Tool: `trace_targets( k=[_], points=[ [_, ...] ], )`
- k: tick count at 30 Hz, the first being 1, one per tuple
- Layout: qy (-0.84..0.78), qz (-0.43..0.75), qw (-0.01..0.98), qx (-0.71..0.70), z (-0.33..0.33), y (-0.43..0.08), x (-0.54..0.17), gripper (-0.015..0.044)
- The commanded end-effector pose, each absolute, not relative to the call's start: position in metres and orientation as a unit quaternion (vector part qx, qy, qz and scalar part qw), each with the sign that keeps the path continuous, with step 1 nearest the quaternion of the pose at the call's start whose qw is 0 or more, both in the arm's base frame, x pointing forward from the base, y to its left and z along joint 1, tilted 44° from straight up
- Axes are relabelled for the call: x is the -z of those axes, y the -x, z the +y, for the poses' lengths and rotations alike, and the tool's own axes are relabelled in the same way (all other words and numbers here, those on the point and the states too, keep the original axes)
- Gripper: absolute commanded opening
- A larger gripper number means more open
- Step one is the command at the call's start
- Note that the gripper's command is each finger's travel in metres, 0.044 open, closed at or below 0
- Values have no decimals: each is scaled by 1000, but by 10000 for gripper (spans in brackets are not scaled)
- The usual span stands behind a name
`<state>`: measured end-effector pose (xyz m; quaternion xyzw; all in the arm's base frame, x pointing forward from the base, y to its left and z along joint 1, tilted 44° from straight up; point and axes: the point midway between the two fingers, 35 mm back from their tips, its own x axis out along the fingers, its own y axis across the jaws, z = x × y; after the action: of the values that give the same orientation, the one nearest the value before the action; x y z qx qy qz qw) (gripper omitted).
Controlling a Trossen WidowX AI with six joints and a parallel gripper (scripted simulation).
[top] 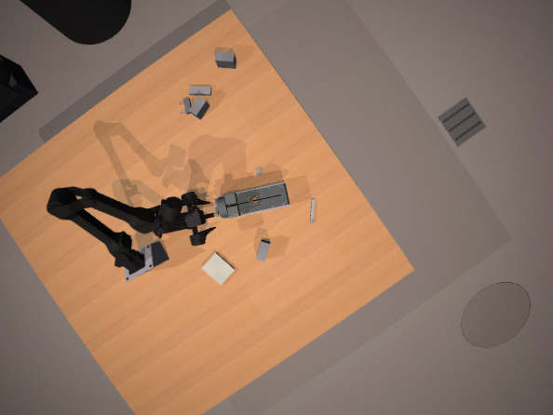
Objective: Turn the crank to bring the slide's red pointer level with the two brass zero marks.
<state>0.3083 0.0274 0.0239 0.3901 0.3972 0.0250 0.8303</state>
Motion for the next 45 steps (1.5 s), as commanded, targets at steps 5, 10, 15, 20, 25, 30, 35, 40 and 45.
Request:
trace_targets(
  k=[5,10,15,20,25,30,35,40,45],
  points=[
    [-392,398,829,-24,36,-307,-15,440],
    [-393,397,829,-24,42,-306,-10,440],
    [-393,397,829,-24,46,-305,-6,440],
    [-393,397,829,-24,46,-305,-6,309],
    [-393,397,829,-24,46,-305,-6,177],
    [-393,397,829,-24,46,-305,-6,46],
    [-393,397,829,-24,46,-305,-6,0],
    [-393,397,829,-24,46,-305,-7,0],
    [-393,397,829,-24,46,-306,-11,0]
  ],
)
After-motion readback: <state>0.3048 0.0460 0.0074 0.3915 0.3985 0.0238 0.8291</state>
